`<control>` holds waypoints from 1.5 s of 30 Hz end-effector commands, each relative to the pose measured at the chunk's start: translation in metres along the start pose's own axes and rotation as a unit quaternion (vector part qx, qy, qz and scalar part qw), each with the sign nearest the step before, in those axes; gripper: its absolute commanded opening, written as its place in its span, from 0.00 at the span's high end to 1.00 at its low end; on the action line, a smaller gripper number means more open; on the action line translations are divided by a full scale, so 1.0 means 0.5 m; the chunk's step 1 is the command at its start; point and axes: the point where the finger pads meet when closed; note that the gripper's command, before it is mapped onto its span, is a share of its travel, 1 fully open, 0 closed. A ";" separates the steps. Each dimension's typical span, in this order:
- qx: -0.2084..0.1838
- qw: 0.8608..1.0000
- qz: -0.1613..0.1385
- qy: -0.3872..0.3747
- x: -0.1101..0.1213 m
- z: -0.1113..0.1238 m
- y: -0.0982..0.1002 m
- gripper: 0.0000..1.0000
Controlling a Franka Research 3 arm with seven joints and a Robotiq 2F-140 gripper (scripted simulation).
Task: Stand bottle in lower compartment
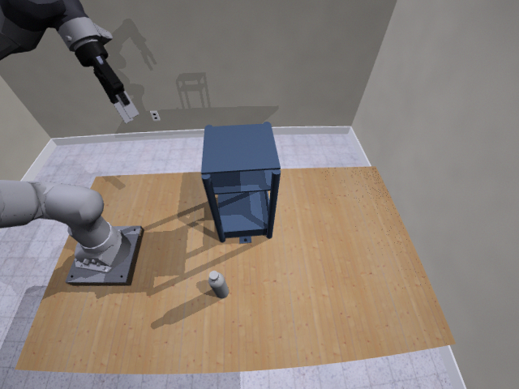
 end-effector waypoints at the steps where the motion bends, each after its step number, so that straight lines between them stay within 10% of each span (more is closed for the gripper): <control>1: 0.005 0.997 -0.014 0.080 0.070 -0.002 0.006 0.00; 21: 0.021 0.990 -0.048 0.134 0.193 0.000 -0.002 0.00; 22: 0.030 0.984 -0.066 0.163 0.261 0.007 -0.016 0.00; 45: 0.030 0.984 -0.066 0.163 0.261 0.007 -0.016 0.00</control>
Point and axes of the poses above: the point where the finger pads meet when closed, its own y axis back along the fingers, its own x axis across the jaws, z = x × y, and after that the axes turned 5 degrees about y, right-handed
